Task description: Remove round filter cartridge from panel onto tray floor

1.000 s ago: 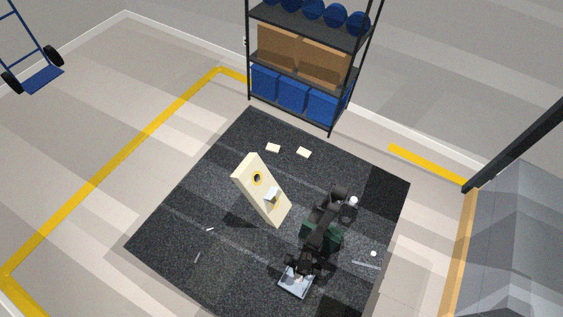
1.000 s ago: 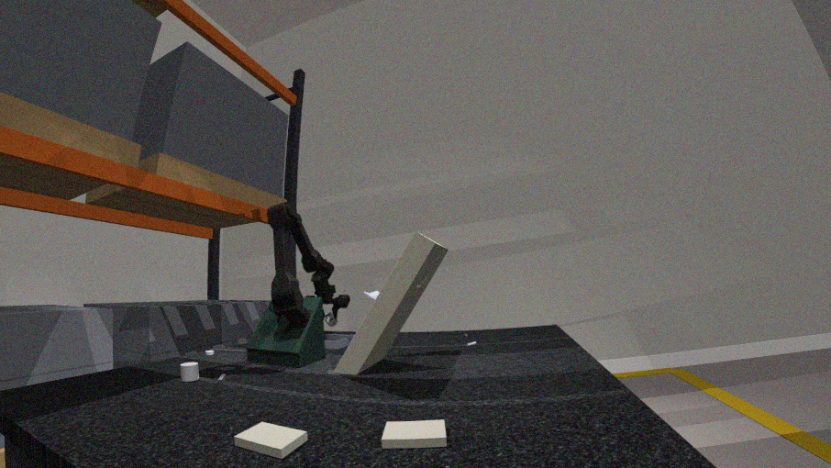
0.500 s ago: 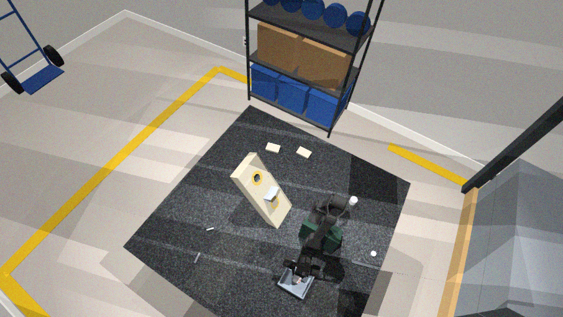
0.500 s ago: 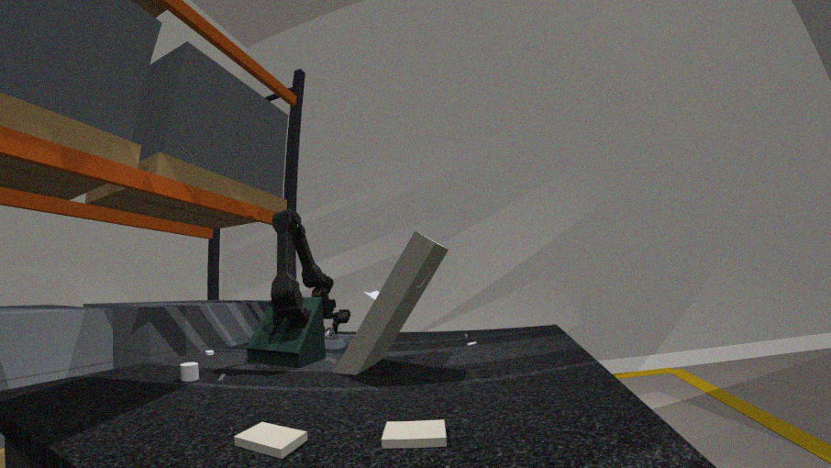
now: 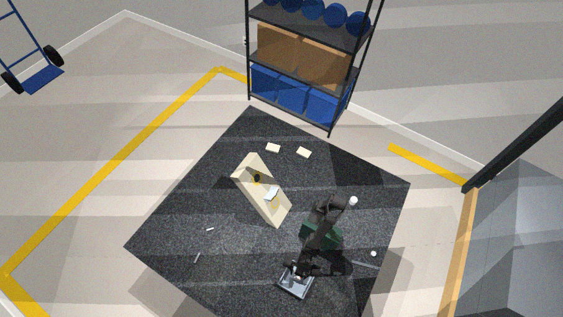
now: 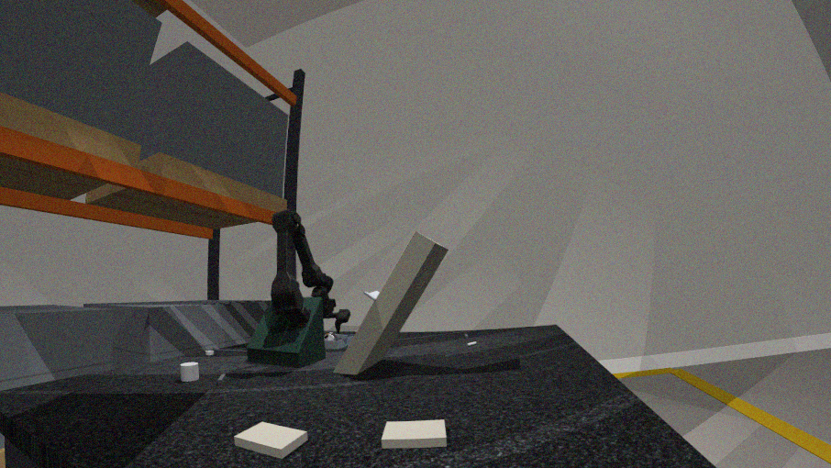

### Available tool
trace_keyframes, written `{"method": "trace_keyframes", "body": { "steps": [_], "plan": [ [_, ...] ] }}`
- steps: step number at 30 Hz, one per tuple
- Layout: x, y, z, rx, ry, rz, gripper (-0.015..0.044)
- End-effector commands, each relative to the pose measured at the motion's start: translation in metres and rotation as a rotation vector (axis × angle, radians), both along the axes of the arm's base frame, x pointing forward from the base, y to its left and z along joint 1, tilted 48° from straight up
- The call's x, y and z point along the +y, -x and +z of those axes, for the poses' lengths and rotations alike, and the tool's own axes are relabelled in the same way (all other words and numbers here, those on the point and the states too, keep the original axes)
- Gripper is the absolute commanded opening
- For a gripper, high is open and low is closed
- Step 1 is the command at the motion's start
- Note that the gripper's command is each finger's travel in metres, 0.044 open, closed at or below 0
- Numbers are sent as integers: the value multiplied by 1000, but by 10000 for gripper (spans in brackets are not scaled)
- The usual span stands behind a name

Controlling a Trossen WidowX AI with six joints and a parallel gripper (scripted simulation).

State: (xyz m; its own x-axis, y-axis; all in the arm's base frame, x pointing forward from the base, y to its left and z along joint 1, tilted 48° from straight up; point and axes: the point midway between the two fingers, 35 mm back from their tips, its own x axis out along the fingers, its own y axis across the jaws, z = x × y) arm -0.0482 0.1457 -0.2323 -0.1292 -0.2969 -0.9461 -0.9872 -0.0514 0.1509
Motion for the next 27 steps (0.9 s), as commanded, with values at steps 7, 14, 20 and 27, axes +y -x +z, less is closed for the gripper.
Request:
{"method": "trace_keyframes", "body": {
  "steps": [7,14,20,27],
  "plan": [
    [16,-1,12,0,-1,0,440],
    [52,-5,48,-1,-1,0,440],
    [45,-2,36,5,-11,-7,440],
    [45,-2,36,5,-11,-7,440]
  ]
}}
